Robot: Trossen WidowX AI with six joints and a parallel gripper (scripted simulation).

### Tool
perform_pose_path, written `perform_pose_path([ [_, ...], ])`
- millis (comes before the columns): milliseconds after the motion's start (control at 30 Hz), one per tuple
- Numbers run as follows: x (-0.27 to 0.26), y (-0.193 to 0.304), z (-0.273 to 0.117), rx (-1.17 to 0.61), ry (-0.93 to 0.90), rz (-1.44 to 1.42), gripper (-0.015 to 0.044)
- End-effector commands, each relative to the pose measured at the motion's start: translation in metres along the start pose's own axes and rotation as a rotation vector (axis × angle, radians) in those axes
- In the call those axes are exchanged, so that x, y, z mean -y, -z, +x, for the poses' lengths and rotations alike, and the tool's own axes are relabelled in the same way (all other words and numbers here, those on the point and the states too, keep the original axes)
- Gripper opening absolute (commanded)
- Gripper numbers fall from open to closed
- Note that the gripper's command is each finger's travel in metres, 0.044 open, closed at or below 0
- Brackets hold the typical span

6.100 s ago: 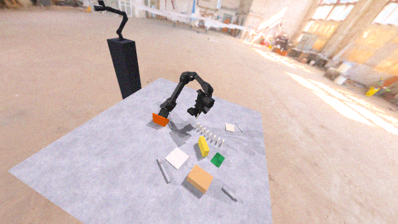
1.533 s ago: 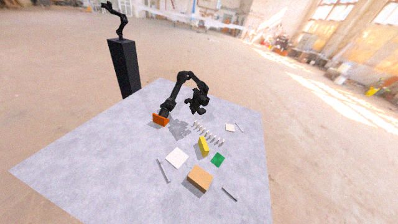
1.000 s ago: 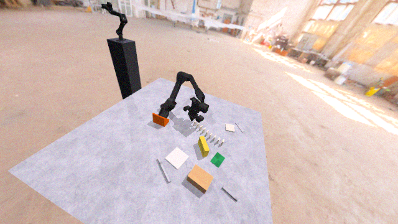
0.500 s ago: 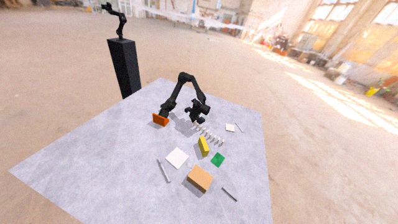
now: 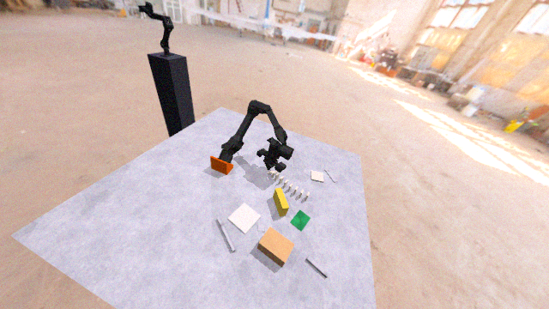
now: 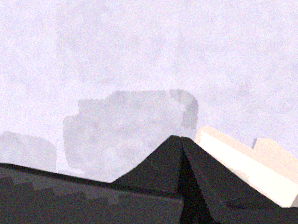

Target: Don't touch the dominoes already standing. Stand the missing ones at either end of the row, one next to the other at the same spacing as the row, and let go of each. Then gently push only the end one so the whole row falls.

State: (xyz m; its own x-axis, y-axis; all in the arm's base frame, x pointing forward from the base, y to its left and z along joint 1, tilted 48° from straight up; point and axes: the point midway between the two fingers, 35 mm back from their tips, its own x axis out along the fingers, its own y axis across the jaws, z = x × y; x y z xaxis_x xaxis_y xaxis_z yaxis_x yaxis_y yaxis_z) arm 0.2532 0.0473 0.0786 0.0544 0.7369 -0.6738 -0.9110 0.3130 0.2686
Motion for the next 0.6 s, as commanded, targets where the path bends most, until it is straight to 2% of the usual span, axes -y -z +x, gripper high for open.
perform_pose_path([
  [0, 0.008, -0.019, -0.013, -0.030, 0.017, -0.123, 0.0000],
  [267, 0.027, 0.009, -0.061, 0.012, 0.020, 0.047, 0.0000],
  [567, 0.027, 0.010, -0.062, 0.015, 0.019, 0.052, 0.0000],
])
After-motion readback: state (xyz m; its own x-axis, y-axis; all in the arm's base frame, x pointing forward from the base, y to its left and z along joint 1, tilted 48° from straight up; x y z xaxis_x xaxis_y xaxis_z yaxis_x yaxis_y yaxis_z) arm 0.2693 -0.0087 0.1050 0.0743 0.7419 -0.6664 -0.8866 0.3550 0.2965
